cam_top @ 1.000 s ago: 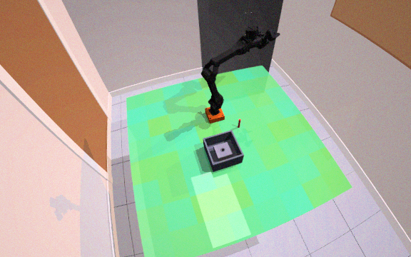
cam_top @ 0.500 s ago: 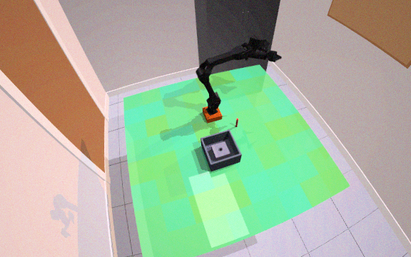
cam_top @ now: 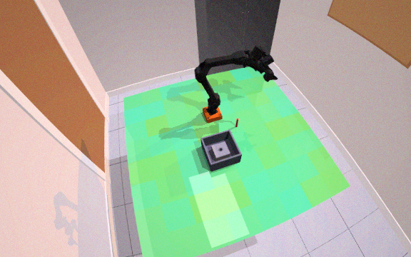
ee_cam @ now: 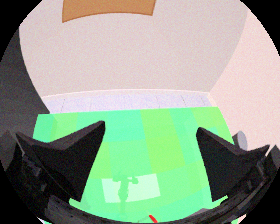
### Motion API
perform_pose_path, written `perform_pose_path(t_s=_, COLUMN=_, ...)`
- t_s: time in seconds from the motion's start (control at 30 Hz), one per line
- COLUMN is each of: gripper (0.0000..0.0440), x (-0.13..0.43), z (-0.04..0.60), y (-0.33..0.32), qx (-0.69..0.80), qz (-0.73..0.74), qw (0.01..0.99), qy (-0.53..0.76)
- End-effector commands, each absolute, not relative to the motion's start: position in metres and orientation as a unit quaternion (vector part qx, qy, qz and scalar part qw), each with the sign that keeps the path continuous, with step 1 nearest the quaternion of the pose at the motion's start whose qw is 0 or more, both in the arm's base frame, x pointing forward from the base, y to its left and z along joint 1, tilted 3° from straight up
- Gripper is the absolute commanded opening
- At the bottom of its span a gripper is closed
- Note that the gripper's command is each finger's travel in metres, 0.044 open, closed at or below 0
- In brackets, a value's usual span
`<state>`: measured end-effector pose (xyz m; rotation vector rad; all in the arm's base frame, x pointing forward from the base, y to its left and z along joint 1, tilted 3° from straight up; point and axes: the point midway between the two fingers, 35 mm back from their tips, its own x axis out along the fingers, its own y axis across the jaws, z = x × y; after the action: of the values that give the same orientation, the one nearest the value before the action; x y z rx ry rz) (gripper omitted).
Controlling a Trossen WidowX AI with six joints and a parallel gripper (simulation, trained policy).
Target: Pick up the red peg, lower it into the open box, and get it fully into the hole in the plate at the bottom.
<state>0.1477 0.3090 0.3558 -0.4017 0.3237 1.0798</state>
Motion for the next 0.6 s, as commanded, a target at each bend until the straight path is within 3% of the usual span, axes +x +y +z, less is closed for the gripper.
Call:
perform_pose_path(t_s=0.0, gripper=0.044, x=0.155, z=0.342, y=0.298, qx=-0.172, qz=0.488, qw=0.833, qy=0.195)
perform_pose_path(t_s=0.57, gripper=0.044, x=0.187, z=0.273, y=0.228, qx=-0.055, qz=0.314, qw=0.856, qy=0.407)
